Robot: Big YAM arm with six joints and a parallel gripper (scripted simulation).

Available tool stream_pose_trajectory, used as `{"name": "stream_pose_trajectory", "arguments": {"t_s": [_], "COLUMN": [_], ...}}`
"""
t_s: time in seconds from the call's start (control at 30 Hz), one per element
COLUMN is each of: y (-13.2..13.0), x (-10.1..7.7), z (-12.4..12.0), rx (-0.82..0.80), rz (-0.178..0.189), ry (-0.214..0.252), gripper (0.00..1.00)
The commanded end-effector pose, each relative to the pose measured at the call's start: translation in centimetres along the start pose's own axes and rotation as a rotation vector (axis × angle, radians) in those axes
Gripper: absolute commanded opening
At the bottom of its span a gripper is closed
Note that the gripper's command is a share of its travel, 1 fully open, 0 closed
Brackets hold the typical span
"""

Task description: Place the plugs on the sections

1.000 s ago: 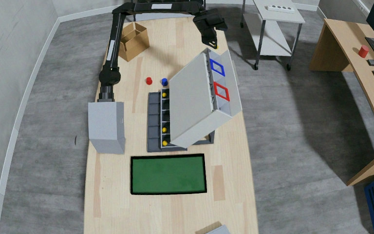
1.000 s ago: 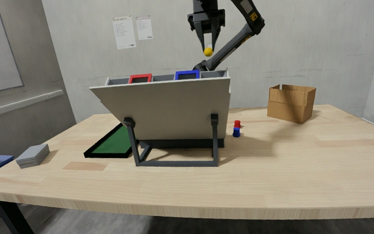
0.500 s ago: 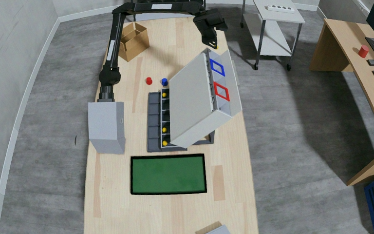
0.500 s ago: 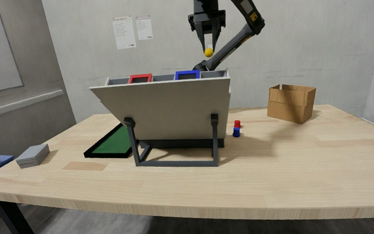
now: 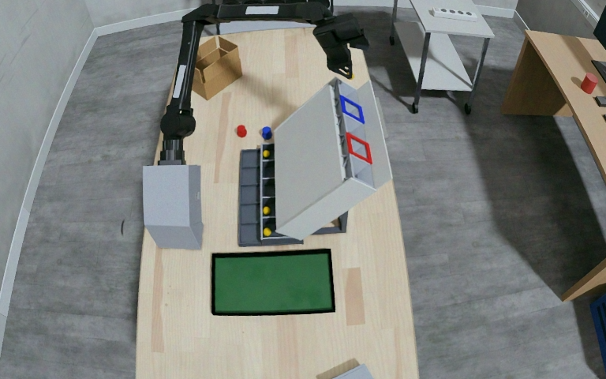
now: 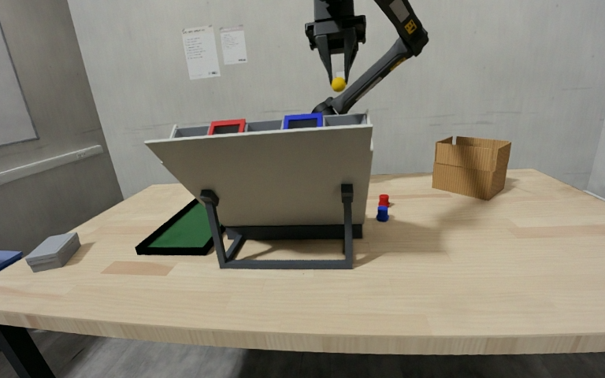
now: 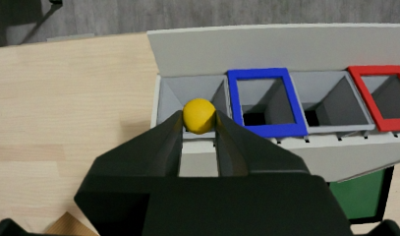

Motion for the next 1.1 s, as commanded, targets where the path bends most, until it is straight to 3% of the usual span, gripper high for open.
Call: {"name": "stream_pose_trajectory", "arguments": {"t_s": [0.0,0.57,1.07], "y": [2.2,2.6,0.8], "x": [-1.2,-1.3,1.6], "z": [2.0,2.4,-0.2], "rx": [-0.073,-0.074,-0.032], "rz": [-0.006,-0.006,-0.006], "ry": [-0.033,-0.033,-0.029], "gripper": [0.0,0.0,0.0]}}
Point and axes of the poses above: the point where the finger pads meet when closed, its own x axis out along the fingers, its own y axis across the jaws, z = x × y, the point moved 5 cm from there along -x, back along the fingers, and after that the axes turned 8 degrees about -x, right-handed, at the moved point
